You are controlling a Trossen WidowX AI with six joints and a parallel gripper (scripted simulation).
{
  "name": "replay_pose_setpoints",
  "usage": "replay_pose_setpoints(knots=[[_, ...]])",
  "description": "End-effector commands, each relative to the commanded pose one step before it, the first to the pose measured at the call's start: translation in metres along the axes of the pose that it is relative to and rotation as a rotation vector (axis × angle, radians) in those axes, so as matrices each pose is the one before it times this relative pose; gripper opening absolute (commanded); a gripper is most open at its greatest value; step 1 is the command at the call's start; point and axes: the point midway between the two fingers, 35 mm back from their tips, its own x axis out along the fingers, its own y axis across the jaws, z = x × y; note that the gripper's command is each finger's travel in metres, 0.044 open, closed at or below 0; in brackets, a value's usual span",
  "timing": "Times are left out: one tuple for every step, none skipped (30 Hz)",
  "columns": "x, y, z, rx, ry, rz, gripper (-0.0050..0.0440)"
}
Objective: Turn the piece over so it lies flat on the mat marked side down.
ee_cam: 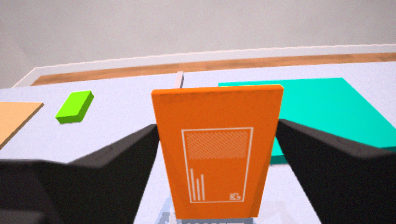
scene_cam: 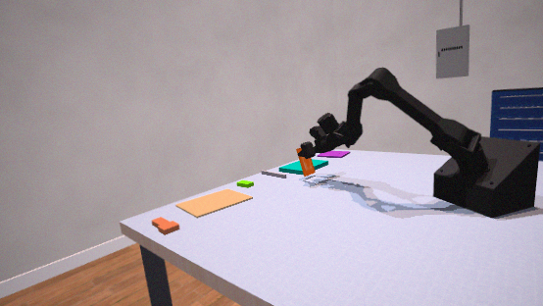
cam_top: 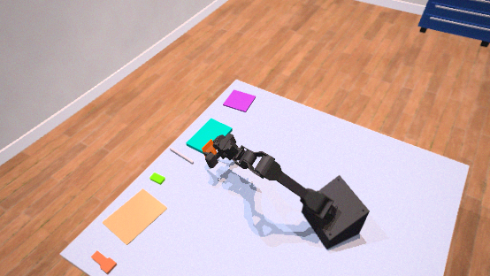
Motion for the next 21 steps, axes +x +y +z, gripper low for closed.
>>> replay_pose_setpoints(knots=[[0.00043,0.00037,-0.00081,-0.0003,-0.00098,0.00051,0.0],[0.00062,-0.00007,-0.00155,0.0003,-0.00009,-0.00019,0.0],[0.00062,-0.00007,-0.00155,0.0003,-0.00009,-0.00019,0.0],[0.00062,-0.00007,-0.00155,0.0003,-0.00009,-0.00019,0.0],[0.00062,-0.00007,-0.00155,0.0003,-0.00006,-0.00019,0.0],[0.00062,-0.00007,-0.00155,0.0003,-0.00009,-0.00019,0.0],[0.00062,-0.00007,-0.00155,0.0003,-0.00009,-0.00019,0.0],[0.00062,-0.00007,-0.00155,0.0003,-0.00009,-0.00019,0.0],[0.00062,-0.00007,-0.00155,0.0003,-0.00009,-0.00019,0.0],[0.0,0.0,0.0,0.0,0.0,0.0,0.0],[0.0,0.0,0.0,0.0,0.0,0.0,0.0],[0.0,0.0,0.0,0.0,0.0,0.0,0.0],[0.0,0.0,0.0,0.0,0.0,0.0,0.0],[0.0,0.0,0.0,0.0,0.0,0.0,0.0],[0.0,0.0,0.0,0.0,0.0,0.0,0.0],[0.0,0.0,0.0,0.0,0.0,0.0,0.0],[0.0,0.0,0.0,0.0,0.0,0.0,0.0],[-0.00033,0.00104,0.00018,-0.0029,0.00165,0.00272,0.0],[0.00064,-0.00013,-0.00154,0.0004,-0.00019,-0.00035,0.0],[0.00063,-0.00013,-0.00154,0.0004,-0.00019,-0.00035,0.0],[0.00064,-0.00013,-0.00154,0.0004,-0.00019,-0.00035,0.0]])
